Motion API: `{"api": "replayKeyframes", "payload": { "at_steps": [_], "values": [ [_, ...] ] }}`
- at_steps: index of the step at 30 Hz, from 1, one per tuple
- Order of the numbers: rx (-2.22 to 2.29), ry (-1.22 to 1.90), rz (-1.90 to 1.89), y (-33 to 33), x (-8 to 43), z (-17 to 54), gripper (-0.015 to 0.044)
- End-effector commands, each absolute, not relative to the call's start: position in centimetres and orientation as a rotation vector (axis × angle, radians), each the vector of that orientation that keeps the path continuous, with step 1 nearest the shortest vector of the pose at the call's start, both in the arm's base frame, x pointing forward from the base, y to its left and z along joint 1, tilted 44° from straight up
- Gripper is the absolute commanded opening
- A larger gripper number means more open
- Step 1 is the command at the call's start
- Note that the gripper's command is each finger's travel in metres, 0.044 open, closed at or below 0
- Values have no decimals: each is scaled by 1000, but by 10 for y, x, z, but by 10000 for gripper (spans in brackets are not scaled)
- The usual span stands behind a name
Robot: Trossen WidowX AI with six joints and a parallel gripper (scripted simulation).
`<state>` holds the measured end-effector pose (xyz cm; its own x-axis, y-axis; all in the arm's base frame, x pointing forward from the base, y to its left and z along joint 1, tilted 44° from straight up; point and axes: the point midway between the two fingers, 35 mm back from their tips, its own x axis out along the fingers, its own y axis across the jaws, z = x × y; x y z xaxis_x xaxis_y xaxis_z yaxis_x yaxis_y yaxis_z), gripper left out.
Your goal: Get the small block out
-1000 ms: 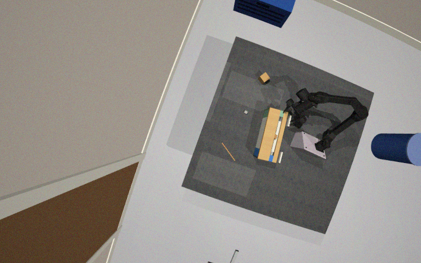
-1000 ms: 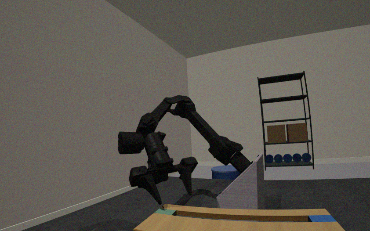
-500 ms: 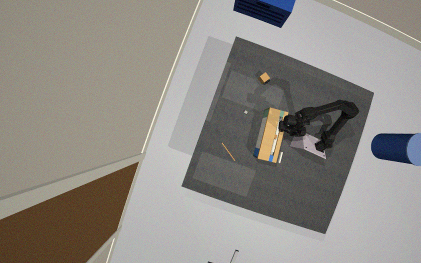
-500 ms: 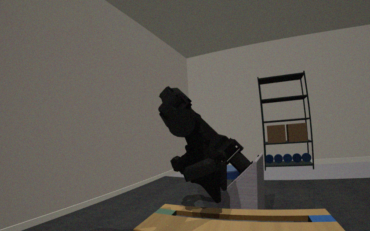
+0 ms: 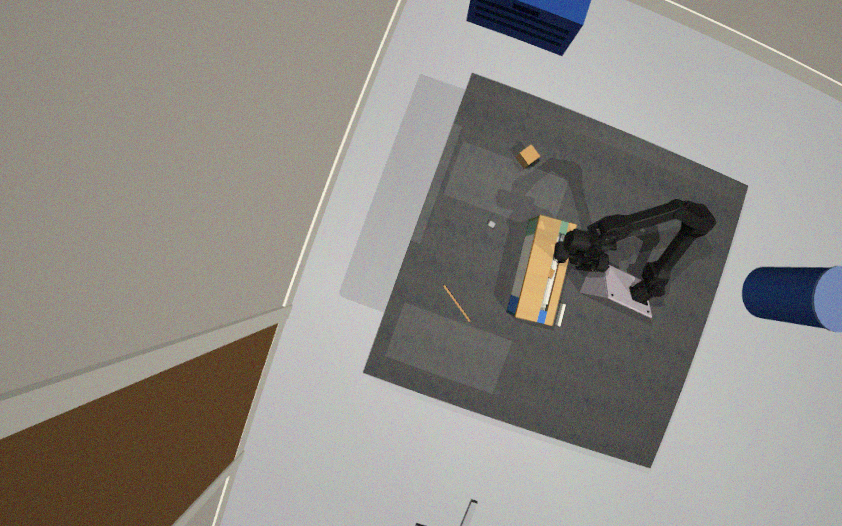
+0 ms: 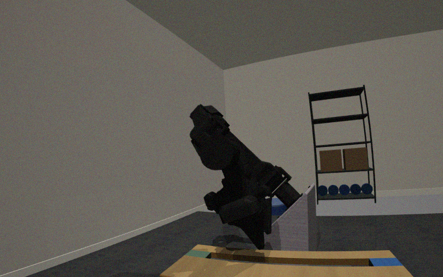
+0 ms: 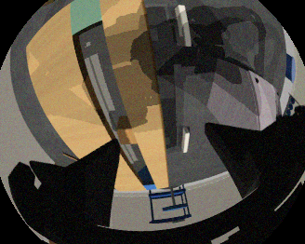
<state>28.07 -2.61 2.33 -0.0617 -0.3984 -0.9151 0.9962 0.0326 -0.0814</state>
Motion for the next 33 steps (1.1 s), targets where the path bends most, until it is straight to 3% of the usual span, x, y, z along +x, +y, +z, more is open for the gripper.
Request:
{"api": "replayKeyframes", "payload": {
  "at_steps": [1, 33],
  "values": [
    [815, 986, -1405, -32, 277, 14, 400],
    [813, 984, -1406, -65, 273, -27, 400]
  ]
}}
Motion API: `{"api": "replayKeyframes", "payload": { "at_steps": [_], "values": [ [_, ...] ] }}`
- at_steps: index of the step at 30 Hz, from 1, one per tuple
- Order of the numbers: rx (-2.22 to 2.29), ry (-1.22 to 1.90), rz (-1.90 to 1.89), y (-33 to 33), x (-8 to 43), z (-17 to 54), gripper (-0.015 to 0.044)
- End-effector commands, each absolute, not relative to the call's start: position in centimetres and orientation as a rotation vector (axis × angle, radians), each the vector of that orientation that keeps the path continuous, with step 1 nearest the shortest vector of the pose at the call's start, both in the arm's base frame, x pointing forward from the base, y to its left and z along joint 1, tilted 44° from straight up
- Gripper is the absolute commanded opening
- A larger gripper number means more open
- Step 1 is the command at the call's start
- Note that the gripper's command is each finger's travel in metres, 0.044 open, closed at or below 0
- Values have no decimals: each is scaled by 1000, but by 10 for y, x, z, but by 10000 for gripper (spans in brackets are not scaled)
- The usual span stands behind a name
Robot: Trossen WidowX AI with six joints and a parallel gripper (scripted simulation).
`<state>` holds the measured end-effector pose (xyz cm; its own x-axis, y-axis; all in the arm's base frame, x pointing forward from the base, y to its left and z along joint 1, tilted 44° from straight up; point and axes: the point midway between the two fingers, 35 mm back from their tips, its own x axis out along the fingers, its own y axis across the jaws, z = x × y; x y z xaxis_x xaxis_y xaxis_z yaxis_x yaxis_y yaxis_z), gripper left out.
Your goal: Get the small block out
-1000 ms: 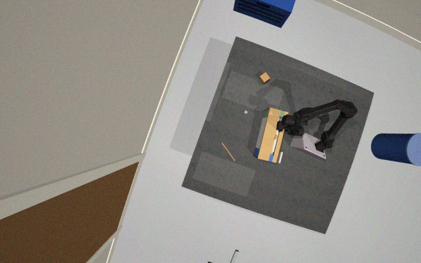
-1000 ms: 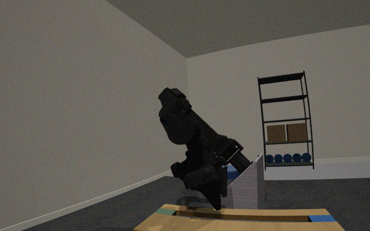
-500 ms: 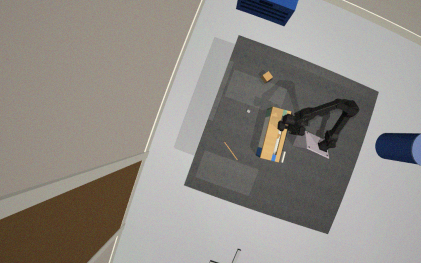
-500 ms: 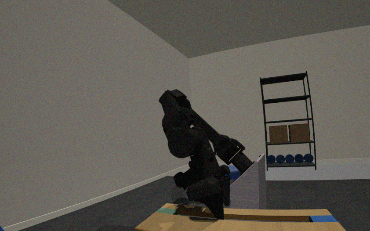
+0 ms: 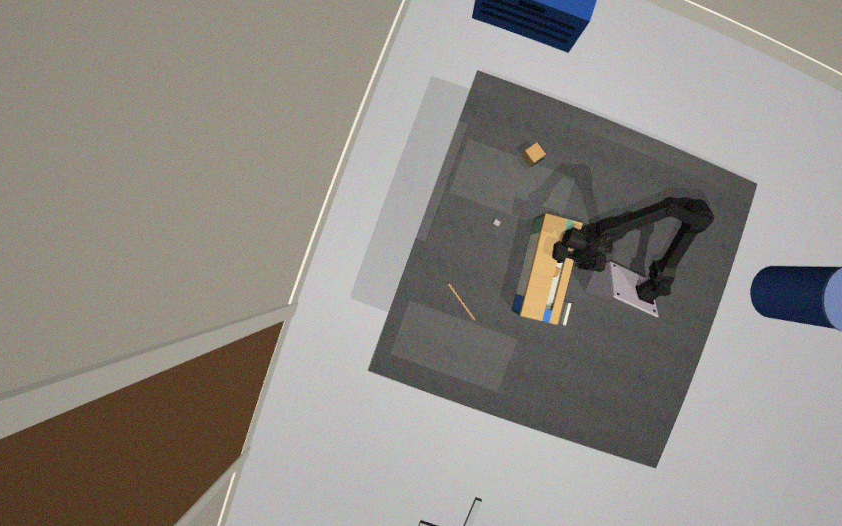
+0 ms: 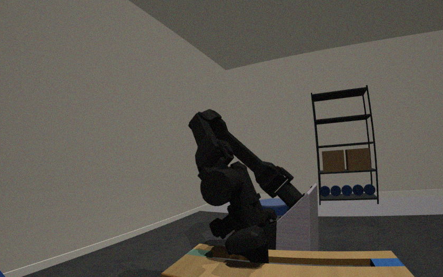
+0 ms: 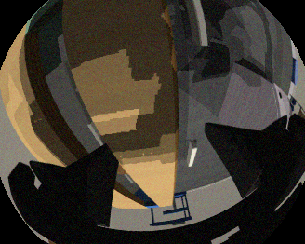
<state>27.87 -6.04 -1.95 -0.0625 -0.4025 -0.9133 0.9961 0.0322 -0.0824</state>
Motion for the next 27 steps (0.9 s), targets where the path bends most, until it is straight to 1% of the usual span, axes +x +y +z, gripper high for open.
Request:
{"api": "replayKeyframes", "payload": {
  "at_steps": [1, 8, 27],
  "values": [
    [813, 984, -1406, -67, 273, -28, 400],
    [825, 978, -1397, -64, 276, -24, 400],
    [826, 981, -1397, -26, 271, -60, 400]
  ]
}}
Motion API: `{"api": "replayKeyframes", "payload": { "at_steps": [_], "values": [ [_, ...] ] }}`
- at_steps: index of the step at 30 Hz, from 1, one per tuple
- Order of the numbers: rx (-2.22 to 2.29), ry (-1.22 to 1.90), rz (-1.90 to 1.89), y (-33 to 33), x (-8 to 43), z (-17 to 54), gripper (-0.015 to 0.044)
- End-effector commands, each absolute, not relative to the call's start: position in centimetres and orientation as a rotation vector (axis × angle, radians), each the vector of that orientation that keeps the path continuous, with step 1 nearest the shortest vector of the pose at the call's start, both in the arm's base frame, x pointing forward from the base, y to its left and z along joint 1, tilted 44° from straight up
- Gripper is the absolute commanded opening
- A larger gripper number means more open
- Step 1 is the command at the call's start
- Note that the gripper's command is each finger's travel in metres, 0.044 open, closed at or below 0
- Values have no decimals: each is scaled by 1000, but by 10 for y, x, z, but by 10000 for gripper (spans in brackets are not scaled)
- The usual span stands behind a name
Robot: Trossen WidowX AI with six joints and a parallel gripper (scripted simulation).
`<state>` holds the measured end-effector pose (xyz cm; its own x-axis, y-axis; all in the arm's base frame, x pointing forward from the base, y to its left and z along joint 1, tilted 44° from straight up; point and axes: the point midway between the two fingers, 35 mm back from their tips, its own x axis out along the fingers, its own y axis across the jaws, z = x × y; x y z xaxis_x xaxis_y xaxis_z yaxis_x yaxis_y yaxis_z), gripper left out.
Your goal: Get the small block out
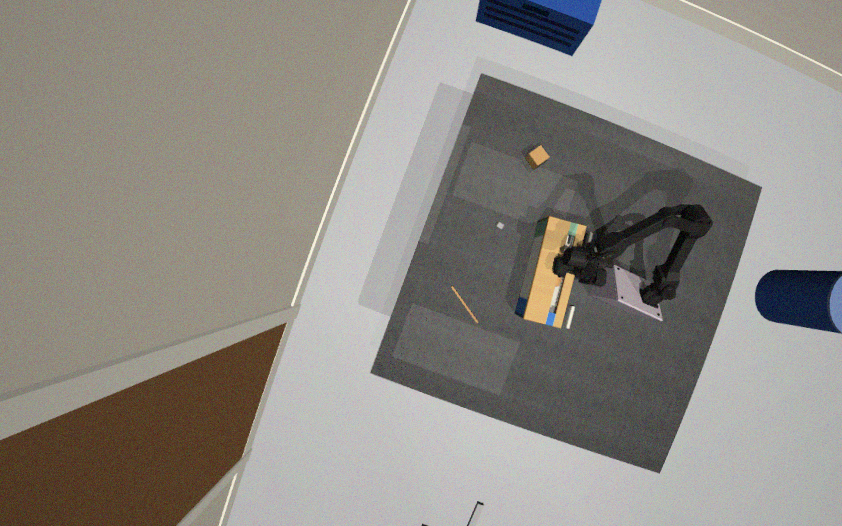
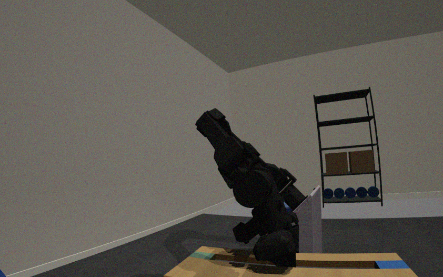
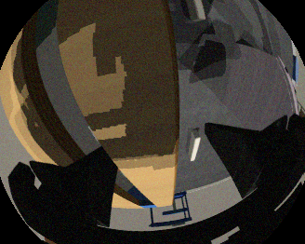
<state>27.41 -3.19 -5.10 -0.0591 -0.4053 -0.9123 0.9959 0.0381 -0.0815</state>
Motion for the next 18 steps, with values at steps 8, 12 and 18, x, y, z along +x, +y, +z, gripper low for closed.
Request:
{"api": "replayKeyframes", "payload": {
  "at_steps": [8, 12, 18],
  "values": [
    [827, 981, -1397, -10, 269, -75, 400],
    [827, 982, -1397, -2, 268, -83, 400],
    [828, 982, -1396, 11, 266, -95, 400]
  ]
}}
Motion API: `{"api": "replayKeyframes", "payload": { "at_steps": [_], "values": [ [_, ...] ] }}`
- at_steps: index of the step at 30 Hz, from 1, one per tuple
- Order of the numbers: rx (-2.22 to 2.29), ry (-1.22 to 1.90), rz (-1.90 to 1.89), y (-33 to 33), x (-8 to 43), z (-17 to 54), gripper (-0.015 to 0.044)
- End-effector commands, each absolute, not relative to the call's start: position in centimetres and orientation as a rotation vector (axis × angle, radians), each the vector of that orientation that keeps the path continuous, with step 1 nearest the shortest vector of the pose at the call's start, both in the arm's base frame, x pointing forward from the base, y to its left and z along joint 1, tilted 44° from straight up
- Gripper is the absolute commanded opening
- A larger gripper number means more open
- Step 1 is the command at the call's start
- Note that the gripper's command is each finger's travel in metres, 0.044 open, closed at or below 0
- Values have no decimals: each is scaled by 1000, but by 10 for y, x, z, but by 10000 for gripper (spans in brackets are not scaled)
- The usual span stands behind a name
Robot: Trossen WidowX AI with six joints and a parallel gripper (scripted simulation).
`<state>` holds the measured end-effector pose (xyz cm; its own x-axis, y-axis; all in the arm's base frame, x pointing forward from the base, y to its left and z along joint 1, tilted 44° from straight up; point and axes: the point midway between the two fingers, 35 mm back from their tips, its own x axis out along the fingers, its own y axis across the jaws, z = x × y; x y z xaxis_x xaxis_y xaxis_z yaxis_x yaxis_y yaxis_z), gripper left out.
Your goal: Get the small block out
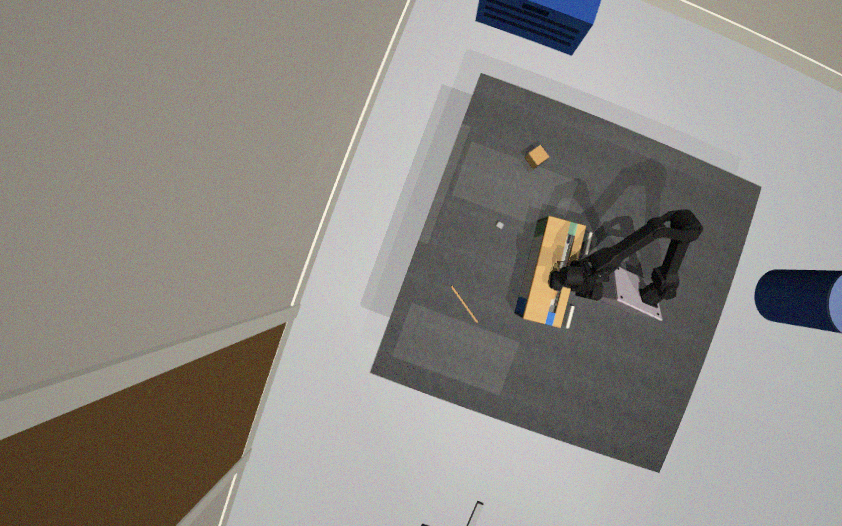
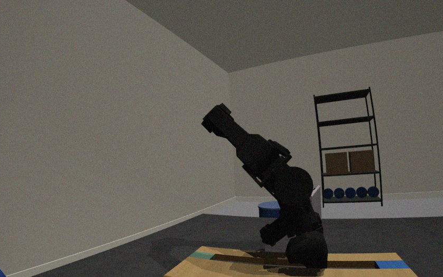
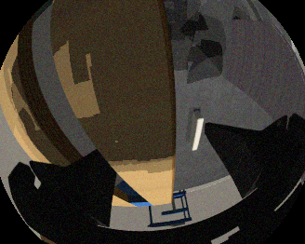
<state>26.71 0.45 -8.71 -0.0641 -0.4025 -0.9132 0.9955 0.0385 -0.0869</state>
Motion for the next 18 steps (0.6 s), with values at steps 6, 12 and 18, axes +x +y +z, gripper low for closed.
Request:
{"api": "replayKeyframes", "payload": {
  "at_steps": [6, 12, 18],
  "values": [
    [829, 983, -1395, 24, 264, -107, 400],
    [830, 983, -1395, 37, 263, -119, 400],
    [831, 984, -1394, 50, 261, -131, 400]
  ]
}}
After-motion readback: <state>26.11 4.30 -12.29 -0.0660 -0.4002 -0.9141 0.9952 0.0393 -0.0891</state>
